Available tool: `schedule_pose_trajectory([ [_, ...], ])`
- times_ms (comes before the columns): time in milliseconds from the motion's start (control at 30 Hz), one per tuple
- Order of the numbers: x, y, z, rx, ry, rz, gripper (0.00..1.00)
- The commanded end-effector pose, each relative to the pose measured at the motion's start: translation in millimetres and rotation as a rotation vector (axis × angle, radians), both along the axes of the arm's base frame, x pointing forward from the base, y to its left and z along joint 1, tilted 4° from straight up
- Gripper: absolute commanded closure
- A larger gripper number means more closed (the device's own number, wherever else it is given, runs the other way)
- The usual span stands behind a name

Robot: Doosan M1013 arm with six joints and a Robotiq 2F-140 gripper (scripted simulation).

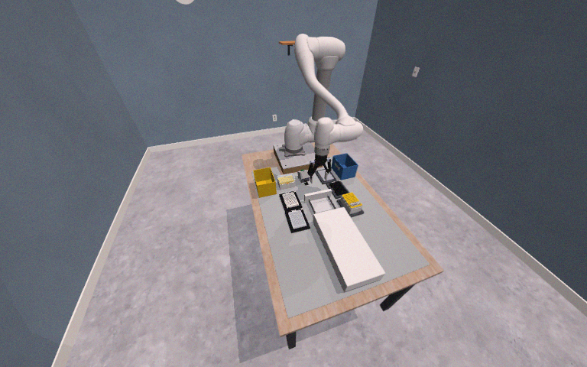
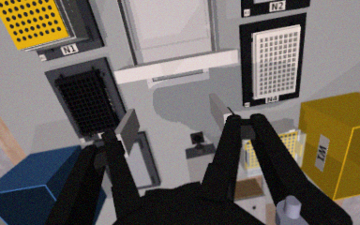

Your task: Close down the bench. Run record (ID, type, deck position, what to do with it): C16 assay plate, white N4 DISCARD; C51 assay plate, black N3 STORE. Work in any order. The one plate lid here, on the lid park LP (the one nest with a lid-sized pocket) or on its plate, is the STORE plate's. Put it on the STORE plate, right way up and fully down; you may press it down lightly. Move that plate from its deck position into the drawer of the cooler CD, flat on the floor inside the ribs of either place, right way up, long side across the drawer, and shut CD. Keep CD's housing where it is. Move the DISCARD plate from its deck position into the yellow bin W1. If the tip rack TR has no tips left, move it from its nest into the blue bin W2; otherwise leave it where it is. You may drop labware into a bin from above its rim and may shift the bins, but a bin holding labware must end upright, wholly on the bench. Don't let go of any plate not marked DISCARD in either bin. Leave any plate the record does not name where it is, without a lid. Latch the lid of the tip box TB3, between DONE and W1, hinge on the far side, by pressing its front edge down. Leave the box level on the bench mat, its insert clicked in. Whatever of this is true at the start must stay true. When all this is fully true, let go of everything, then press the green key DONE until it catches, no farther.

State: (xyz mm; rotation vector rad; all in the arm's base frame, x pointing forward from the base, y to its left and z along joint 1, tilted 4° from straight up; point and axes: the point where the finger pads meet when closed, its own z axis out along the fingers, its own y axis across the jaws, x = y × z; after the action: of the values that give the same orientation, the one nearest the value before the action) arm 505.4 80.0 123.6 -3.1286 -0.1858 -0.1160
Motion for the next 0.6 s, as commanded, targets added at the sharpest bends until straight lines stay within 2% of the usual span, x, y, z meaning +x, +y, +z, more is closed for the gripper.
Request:
schedule_pose_trajectory([
  [0,-12,8,-0.2,0.000,0.000,0.000,0.34],
  [567,-62,40,-1.5,0.000,0.000,0.000,0.34],
])
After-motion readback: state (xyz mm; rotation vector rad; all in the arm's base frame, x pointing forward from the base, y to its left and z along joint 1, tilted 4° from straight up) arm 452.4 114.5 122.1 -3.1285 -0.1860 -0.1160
